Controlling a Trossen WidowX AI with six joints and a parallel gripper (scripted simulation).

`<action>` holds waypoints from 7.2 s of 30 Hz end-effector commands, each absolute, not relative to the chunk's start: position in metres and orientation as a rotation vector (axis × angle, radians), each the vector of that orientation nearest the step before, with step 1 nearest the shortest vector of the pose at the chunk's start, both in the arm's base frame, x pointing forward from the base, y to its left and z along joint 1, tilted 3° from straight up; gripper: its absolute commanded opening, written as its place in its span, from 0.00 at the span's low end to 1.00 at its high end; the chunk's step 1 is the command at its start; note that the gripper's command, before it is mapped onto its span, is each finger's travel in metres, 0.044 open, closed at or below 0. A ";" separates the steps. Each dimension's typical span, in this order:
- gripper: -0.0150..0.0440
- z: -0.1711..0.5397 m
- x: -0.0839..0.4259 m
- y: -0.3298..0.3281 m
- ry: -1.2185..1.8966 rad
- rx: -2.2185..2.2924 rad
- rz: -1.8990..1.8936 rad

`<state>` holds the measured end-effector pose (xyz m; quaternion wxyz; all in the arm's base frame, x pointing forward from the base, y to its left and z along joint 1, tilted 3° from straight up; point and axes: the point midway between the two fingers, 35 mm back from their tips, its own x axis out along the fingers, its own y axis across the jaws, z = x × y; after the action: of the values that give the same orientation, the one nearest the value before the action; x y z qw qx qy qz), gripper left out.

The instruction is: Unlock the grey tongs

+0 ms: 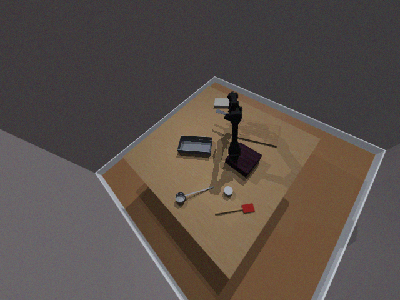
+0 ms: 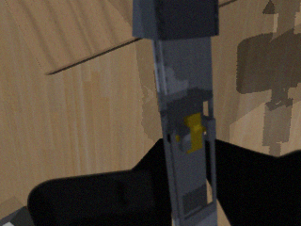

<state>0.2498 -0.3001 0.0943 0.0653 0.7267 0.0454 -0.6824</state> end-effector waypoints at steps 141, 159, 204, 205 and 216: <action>0.00 0.161 -0.010 -0.377 0.135 0.450 -2.193; 0.00 0.145 -0.010 -0.397 0.286 0.581 -2.131; 0.00 0.083 -0.025 -0.411 0.734 1.475 -1.736; 0.00 0.082 -0.025 -0.410 0.738 1.499 -1.725; 0.00 0.081 -0.026 -0.403 0.759 1.704 -1.628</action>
<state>-0.0270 -0.4028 0.0787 0.3291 0.6409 0.2936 -0.6283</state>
